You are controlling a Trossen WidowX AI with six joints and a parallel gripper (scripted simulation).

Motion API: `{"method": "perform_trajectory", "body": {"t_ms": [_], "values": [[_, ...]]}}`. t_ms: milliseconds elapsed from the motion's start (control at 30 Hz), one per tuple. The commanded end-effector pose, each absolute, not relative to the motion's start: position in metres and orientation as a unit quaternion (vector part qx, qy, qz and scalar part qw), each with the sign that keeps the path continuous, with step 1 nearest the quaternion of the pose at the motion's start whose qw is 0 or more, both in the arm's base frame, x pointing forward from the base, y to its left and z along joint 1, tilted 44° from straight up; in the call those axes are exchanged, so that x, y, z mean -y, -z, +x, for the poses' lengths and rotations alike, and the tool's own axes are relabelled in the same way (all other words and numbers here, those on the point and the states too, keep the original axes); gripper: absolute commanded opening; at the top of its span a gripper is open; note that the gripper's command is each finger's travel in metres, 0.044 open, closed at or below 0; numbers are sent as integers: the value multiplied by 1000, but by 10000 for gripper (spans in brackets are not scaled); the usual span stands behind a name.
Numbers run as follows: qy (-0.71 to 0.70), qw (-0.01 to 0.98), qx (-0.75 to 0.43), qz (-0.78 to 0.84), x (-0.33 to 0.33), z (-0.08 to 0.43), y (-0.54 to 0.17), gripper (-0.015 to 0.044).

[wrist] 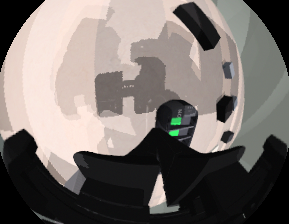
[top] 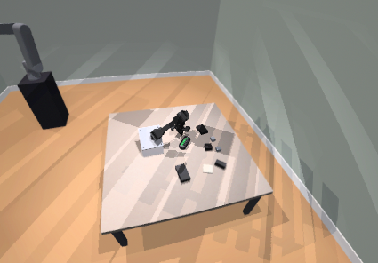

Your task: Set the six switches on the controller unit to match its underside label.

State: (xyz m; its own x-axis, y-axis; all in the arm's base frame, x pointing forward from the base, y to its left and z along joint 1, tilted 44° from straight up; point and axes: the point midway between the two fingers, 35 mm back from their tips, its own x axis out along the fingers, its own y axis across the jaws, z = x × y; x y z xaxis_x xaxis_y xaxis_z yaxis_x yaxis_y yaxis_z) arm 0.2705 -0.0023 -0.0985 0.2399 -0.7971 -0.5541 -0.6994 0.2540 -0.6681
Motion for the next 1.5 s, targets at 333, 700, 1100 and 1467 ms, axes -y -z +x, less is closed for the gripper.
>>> {"method": "perform_trajectory", "body": {"t_ms": [333, 700, 1100, 1467], "values": [[-85, 489, -760, -420, 108, 294, -3, 0], [-93, 492, -763, -408, 115, 292, -11, 0], [-41, 495, -718, -488, 74, 256, 2, 0], [-22, 500, -695, -516, 63, 239, 6, 0]]}}
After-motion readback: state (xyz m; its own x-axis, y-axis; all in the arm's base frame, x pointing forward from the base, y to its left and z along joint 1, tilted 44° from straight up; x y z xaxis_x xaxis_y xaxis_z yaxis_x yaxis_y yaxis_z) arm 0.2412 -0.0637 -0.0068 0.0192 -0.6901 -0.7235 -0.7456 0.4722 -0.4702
